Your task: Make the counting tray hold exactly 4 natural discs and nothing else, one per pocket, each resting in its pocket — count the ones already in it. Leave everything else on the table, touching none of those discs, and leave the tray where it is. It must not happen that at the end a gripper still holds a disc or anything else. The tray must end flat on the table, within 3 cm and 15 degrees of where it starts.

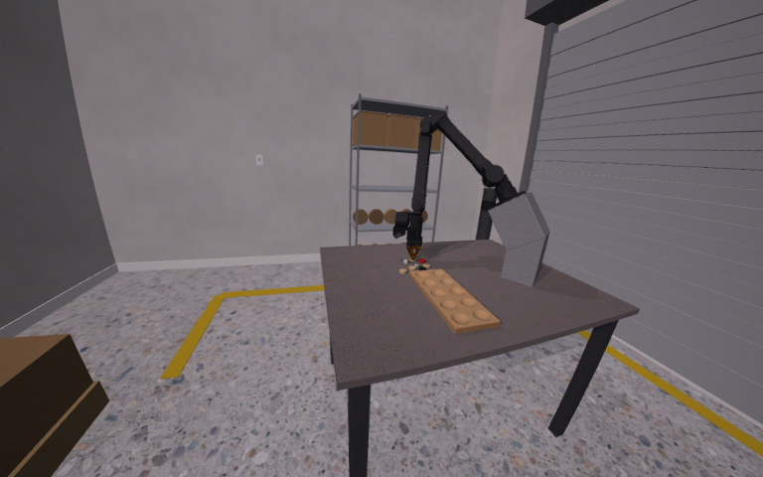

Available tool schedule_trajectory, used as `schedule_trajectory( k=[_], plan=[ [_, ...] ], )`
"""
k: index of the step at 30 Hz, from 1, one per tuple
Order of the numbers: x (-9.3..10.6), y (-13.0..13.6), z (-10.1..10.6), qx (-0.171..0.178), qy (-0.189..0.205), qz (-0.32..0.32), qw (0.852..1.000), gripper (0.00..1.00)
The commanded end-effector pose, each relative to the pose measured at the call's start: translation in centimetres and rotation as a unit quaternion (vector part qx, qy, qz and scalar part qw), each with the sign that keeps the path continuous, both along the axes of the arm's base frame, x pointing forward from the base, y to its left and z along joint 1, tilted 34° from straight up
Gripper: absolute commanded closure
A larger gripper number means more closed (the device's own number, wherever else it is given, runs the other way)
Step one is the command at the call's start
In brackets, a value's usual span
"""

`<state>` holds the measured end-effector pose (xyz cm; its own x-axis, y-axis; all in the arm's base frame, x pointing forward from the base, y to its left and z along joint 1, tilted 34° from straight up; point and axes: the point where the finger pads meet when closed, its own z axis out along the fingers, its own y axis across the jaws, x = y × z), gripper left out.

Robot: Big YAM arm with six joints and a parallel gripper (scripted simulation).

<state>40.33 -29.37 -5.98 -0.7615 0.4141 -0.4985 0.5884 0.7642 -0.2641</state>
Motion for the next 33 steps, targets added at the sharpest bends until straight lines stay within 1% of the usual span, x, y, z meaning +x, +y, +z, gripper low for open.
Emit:
schedule_trajectory(
  k=[1,3,6,7,11,15,19,24,33],
  plan=[
    [0.4,-0.7,0.0,-0.005,-0.005,0.003,1.0,0.55],
    [0.5,-1.0,0.5,-0.009,-0.01,0.001,1.0,0.55],
    [0.5,-1.0,0.3,-0.008,-0.009,0.001,1.0,0.55],
    [0.6,-0.6,-0.1,-0.005,-0.005,0.006,1.0,0.55],
    [0.2,-0.7,-0.6,-0.003,0.0,0.003,1.0,0.55],
    [0.6,-1.1,0.1,-0.008,-0.009,0.002,1.0,0.55],
    [0.4,-0.9,-0.6,-0.004,-0.002,0.003,1.0,0.55],
    [0.6,-1.1,0.0,-0.008,-0.009,0.002,1.0,0.55],
    [0.6,-1.1,0.0,-0.007,-0.008,0.002,1.0,0.55]
  ],
)
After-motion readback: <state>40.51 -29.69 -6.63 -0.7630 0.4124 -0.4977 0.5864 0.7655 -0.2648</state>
